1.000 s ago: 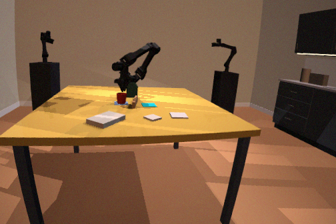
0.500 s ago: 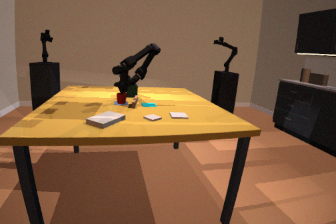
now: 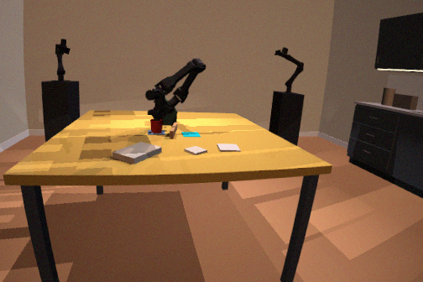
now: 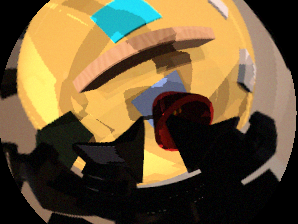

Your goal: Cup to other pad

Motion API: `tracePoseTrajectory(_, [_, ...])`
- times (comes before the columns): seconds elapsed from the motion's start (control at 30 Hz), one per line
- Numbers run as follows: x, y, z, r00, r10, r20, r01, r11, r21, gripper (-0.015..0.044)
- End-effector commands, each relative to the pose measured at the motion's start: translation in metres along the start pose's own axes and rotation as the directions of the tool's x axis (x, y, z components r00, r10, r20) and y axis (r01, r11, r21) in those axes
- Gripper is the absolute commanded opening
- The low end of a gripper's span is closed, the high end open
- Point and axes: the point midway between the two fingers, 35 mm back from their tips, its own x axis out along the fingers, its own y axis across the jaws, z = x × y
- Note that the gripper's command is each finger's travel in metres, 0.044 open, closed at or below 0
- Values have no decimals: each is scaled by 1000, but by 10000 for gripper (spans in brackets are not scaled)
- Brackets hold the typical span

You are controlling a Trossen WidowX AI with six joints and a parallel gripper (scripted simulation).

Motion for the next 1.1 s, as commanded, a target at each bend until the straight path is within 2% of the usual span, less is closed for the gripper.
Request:
tracePoseTrajectory(0.0, [2, 1, 0, 1000, 1, 6, -1, 1000, 6, 148])
tracePoseTrajectory(0.1, [0, 0, 0, 1000, 1, 0, -1, 1000, 1, 69])
tracePoseTrajectory(0.43, [0, 0, 0, 1000, 1, 0, -1, 1000, 1, 2])
tracePoseTrajectory(0.67, [-6, -1, 0, 1000, 0, 0, 0, 1000, 1, 0])
tracePoseTrajectory(1.07, [-54, -1, -1, 1000, -1, 1, 1, 1000, 6, 0])
